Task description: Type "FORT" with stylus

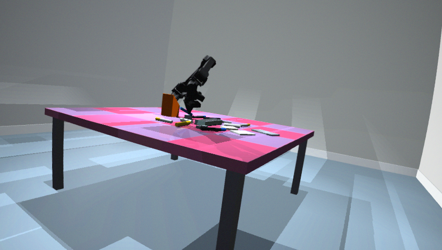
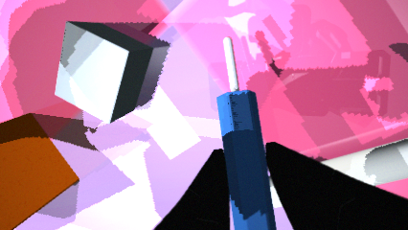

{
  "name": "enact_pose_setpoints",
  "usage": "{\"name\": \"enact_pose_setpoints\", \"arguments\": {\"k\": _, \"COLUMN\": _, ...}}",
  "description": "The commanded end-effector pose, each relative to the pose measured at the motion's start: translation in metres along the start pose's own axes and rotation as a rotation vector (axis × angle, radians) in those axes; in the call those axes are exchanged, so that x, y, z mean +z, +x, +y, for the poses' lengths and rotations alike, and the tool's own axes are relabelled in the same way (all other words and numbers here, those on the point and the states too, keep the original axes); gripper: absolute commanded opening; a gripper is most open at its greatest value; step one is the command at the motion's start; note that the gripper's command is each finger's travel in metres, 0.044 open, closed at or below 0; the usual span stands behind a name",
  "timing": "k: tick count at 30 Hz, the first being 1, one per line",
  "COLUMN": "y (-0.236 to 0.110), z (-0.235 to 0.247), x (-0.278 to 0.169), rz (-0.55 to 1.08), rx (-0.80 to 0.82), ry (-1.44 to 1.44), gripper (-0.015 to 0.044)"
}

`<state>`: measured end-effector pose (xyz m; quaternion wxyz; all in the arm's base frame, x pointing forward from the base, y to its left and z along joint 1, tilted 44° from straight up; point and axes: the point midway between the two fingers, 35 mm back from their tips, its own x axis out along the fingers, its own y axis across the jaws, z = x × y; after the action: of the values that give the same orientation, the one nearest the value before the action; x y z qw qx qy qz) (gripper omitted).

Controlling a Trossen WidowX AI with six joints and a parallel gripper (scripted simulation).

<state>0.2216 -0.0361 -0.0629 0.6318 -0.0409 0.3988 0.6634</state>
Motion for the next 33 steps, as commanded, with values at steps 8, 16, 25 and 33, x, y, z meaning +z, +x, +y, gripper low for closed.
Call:
{"name": "enact_pose_setpoints", "arguments": {"k": 8, "y": -0.008, "z": -0.018, "x": 0.018, "rz": 0.201, "rx": 0.018, "ry": -0.022, "gripper": 0.0000}}
{"name": "enact_pose_setpoints", "arguments": {"k": 16, "y": -0.018, "z": -0.031, "x": 0.037, "rz": 0.419, "rx": 0.036, "ry": 0.012, "gripper": 0.0000}}
{"name": "enact_pose_setpoints", "arguments": {"k": 25, "y": -0.035, "z": -0.045, "x": 0.072, "rz": 0.704, "rx": -0.007, "ry": 0.066, "gripper": 0.0000}}
{"name": "enact_pose_setpoints", "arguments": {"k": 33, "y": -0.049, "z": -0.053, "x": 0.111, "rz": 0.925, "rx": -0.115, "ry": 0.092, "gripper": 0.0000}}
